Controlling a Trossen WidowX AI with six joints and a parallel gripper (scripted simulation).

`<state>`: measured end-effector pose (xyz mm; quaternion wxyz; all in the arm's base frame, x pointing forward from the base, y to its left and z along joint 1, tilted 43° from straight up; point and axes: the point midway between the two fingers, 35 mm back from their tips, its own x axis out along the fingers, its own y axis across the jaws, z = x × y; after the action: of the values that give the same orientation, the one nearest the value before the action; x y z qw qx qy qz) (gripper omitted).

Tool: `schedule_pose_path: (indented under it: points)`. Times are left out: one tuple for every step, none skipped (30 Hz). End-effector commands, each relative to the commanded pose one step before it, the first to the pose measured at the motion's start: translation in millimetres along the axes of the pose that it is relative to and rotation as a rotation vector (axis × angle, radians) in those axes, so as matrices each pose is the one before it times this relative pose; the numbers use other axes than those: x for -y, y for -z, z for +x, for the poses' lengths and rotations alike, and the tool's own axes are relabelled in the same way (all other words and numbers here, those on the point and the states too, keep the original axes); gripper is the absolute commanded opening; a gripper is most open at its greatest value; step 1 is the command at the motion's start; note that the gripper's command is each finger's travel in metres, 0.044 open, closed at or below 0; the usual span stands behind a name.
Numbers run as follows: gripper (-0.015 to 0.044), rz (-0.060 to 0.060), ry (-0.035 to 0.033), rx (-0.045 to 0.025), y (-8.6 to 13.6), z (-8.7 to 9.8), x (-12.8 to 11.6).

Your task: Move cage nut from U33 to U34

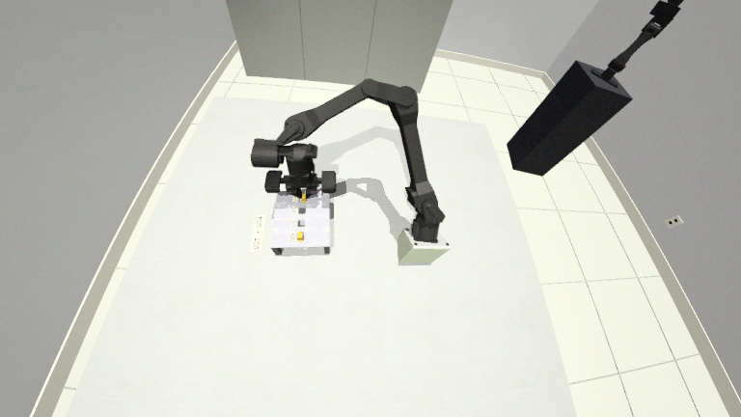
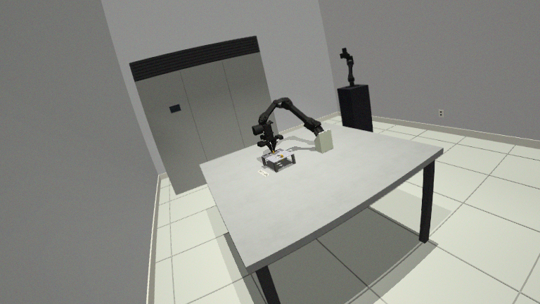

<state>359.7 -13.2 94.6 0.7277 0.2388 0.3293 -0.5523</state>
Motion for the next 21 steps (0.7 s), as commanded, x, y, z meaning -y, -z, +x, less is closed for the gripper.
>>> schedule_pose_path:
  points:
    - [0.0031, 0.0021, 0.00411, 0.00269, -0.34, 0.04, -0.54]
    - [0.0031, 0.0000, 0.00052, 0.00001, 0.00, 0.00, -0.08]
    - [0.0031, 0.0000, 0.00068, 0.00001, 0.00, 0.00, -0.11]
    - [0.0031, 0.0000, 0.00085, 0.00001, 0.00, 0.00, -0.14]
    - [0.0031, 0.0000, 0.00104, 0.00002, 0.00, 0.00, -0.16]
    - [0.0031, 0.0000, 0.00015, 0.00001, 0.00, 0.00, -0.04]
    - [0.0031, 0.0000, 0.00032, 0.00002, 0.00, 0.00, -0.08]
    - [0.0031, 0.0000, 0.00043, 0.00002, 0.00, 0.00, -0.10]
    - [0.0031, 0.0000, 0.00056, 0.00003, 0.00, 0.00, -0.13]
    - [0.0031, 0.0000, 0.00071, 0.00003, 0.00, -0.01, -0.17]
    - [0.0031, 0.0000, 0.00012, 0.00000, 0.00, 0.00, -0.04]
    - [0.0031, 0.0000, 0.00025, 0.00001, 0.00, 0.00, -0.09]
    - [0.0031, 0.0000, 0.00034, 0.00001, 0.00, 0.00, -0.12]
    - [0.0031, 0.0000, 0.00044, 0.00002, 0.00, 0.00, -0.15]
    - [0.0031, 0.0000, 0.00056, 0.00002, 0.00, 0.00, -0.19]
    - [0.0031, 0.0000, 0.00009, 0.00000, 0.00, 0.00, -0.05]
    - [0.0031, 0.0000, 0.00019, 0.00000, 0.00, 0.00, -0.10]
    - [0.0031, 0.0000, 0.00025, 0.00001, 0.00, 0.00, -0.13]
    - [0.0031, 0.0000, 0.00033, 0.00001, 0.00, 0.00, -0.17]
    - [0.0031, 0.0000, 0.00008, 0.00000, 0.00, 0.00, -0.06]
    - [0.0031, 0.0000, 0.00014, 0.00000, 0.00, 0.00, -0.11]
